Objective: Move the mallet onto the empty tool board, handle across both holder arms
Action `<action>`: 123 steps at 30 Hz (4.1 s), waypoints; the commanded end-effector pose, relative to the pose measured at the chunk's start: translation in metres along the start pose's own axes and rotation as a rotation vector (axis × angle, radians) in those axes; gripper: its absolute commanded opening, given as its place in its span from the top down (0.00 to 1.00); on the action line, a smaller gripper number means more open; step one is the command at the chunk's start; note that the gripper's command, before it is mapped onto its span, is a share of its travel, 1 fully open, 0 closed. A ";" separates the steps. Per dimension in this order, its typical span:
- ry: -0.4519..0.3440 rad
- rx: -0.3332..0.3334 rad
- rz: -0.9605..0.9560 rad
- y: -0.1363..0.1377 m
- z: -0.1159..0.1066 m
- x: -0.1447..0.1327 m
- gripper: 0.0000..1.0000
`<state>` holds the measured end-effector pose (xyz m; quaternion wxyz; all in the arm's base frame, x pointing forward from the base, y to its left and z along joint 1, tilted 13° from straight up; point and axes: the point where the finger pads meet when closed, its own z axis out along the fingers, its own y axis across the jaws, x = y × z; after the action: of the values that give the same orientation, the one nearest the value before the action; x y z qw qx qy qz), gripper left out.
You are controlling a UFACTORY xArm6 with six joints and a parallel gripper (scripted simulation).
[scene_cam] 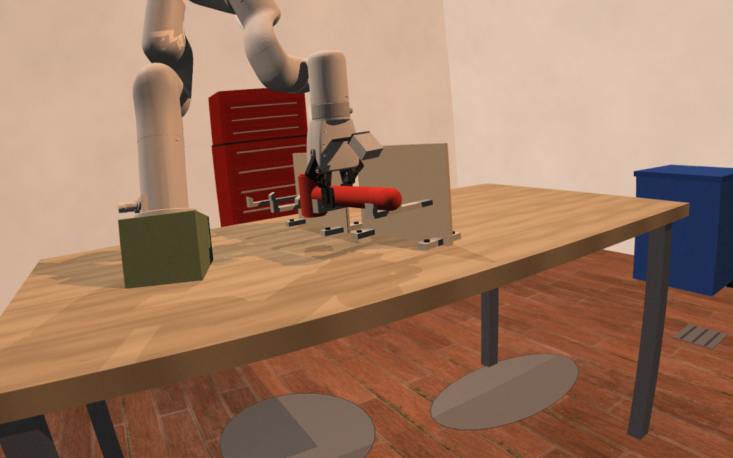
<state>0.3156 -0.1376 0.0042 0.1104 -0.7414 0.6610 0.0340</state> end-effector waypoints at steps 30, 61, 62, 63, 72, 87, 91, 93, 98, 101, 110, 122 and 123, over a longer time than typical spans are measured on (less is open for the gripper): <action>0.000 0.003 -0.001 -0.001 -0.006 0.000 1.00; 0.022 -0.014 -0.001 -0.034 -0.097 -0.100 1.00; 0.023 -0.014 -0.001 -0.035 -0.097 -0.105 1.00; 0.023 -0.014 -0.001 -0.035 -0.097 -0.111 1.00; 0.025 -0.011 -0.002 -0.038 -0.095 -0.180 1.00; 0.005 0.001 -0.001 -0.012 -0.094 -0.287 1.00; 0.000 0.003 -0.001 -0.006 -0.094 -0.300 1.00; 0.000 0.003 -0.001 -0.006 -0.094 -0.300 1.00; 0.000 0.002 0.055 -0.007 -0.094 -0.300 1.00; 0.001 0.002 0.129 -0.007 -0.094 -0.299 1.00; -0.001 0.001 0.140 -0.008 -0.073 -0.301 1.00; 0.002 0.002 0.141 -0.007 -0.010 -0.301 1.00; 0.002 0.002 0.141 -0.007 -0.010 -0.301 1.00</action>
<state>0.2754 0.1469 0.0848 0.1023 -0.6933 0.7122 0.0409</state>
